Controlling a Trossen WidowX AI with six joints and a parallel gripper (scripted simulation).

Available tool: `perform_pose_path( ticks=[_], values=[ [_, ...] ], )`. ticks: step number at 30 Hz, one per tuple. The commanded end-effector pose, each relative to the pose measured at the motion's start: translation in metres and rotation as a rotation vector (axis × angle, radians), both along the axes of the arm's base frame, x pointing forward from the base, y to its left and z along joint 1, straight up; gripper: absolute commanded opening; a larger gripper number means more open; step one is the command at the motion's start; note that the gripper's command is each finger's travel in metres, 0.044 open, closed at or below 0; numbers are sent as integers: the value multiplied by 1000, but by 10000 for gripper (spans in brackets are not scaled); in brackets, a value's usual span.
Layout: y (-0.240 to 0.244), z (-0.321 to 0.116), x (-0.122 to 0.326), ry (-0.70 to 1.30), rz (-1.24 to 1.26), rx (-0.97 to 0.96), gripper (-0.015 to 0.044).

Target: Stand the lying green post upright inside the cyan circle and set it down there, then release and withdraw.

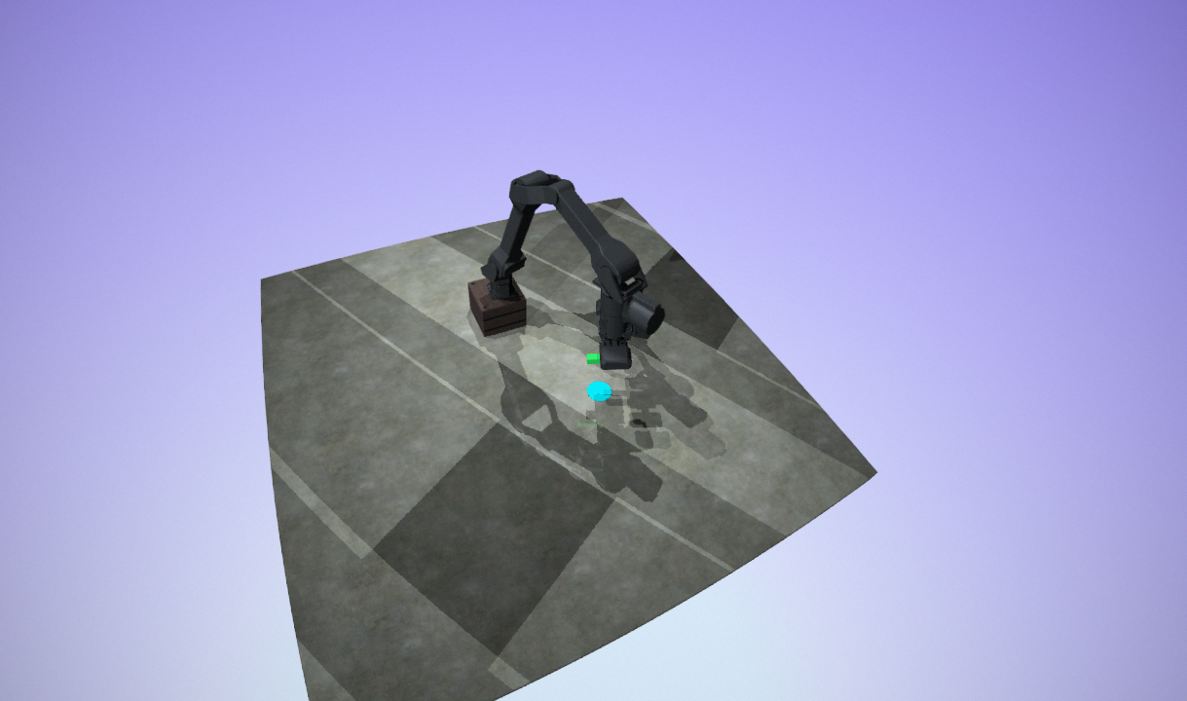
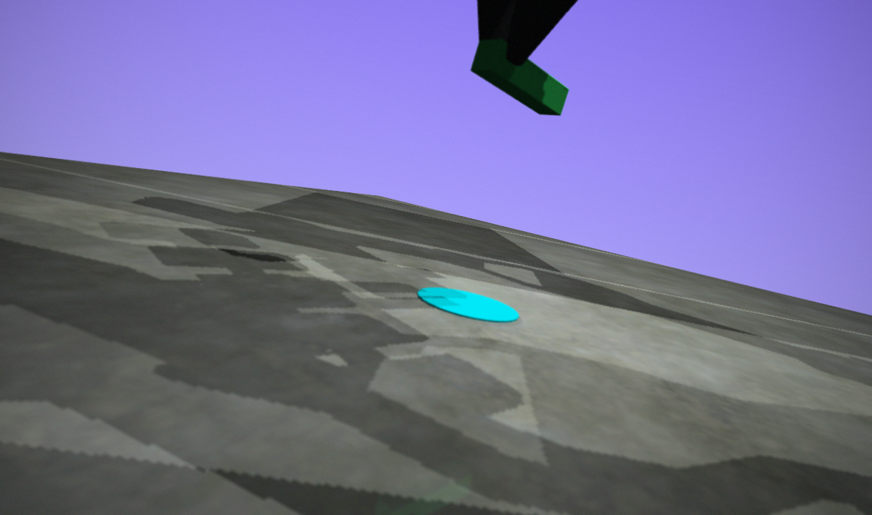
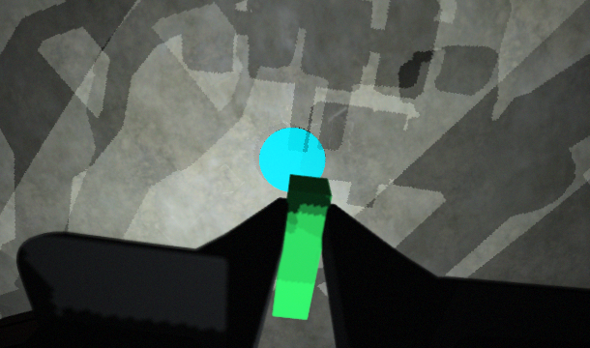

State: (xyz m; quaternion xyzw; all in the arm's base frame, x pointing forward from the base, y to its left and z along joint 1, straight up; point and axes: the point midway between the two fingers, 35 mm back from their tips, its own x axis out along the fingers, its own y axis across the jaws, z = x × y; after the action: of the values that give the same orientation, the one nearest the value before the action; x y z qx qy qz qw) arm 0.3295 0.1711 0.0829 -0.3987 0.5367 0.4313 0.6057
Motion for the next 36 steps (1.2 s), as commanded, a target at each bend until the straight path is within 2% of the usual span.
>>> perform_pose_path(
  ticks=[1,36],
  values=[
    [2,-4,3,-6,-18,32,23],
    [11,-27,28,-72,-118,281,23]
  ],
)
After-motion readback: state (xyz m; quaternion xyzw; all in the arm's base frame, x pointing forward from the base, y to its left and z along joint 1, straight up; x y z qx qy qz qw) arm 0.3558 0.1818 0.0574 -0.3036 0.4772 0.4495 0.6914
